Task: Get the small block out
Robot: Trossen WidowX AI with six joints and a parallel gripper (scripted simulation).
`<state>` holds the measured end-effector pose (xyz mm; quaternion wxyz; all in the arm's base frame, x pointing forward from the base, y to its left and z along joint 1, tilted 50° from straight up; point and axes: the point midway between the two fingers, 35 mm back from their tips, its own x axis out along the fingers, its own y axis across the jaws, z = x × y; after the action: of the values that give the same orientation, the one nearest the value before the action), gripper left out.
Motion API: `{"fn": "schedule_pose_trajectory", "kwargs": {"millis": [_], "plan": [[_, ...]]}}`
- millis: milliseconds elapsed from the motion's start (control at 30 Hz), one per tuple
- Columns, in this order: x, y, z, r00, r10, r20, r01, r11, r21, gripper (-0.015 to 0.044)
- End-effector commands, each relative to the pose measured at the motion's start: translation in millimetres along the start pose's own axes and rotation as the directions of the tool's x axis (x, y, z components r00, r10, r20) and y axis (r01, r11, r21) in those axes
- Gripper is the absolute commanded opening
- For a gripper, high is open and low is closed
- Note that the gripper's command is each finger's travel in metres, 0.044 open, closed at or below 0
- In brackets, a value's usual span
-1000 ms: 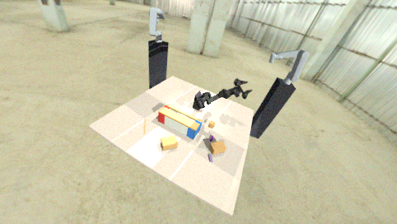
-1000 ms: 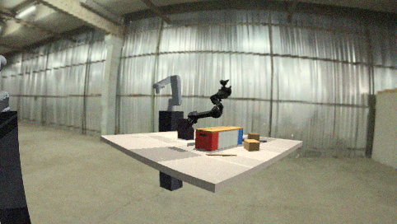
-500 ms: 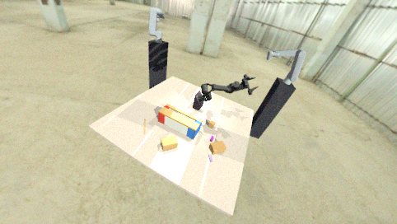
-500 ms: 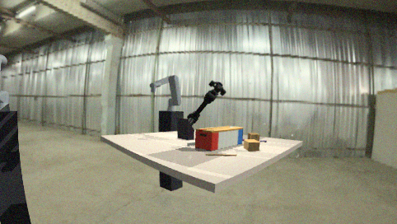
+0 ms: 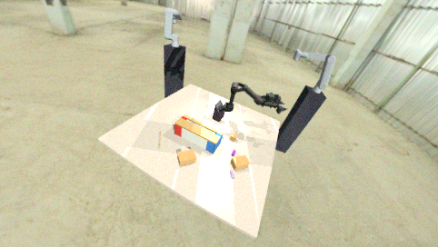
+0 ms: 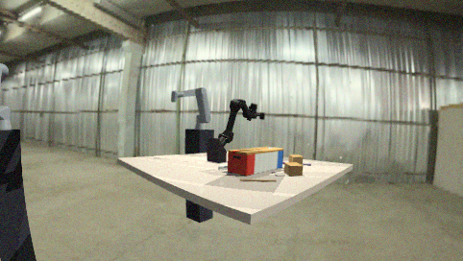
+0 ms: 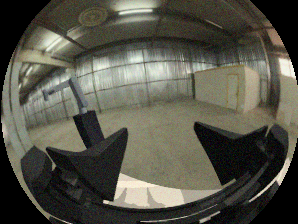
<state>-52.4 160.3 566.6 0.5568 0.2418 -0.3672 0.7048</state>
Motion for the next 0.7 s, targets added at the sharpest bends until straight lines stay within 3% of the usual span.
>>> {"fn": "schedule_pose_trajectory", "kwargs": {"millis": [0, 333, 667], "plan": [[11.2, -20.1, -36.2, 0.989, -0.057, -0.134, 0.035, 0.986, -0.163, 0.0400], [1.3, -104.2, -130.9, 0.846, -0.285, -0.450, 0.032, 0.870, -0.492, 0.0400], [-63.2, -210.8, -191.3, 0.557, -0.526, -0.642, -0.065, 0.743, -0.666, 0.0400]]}}
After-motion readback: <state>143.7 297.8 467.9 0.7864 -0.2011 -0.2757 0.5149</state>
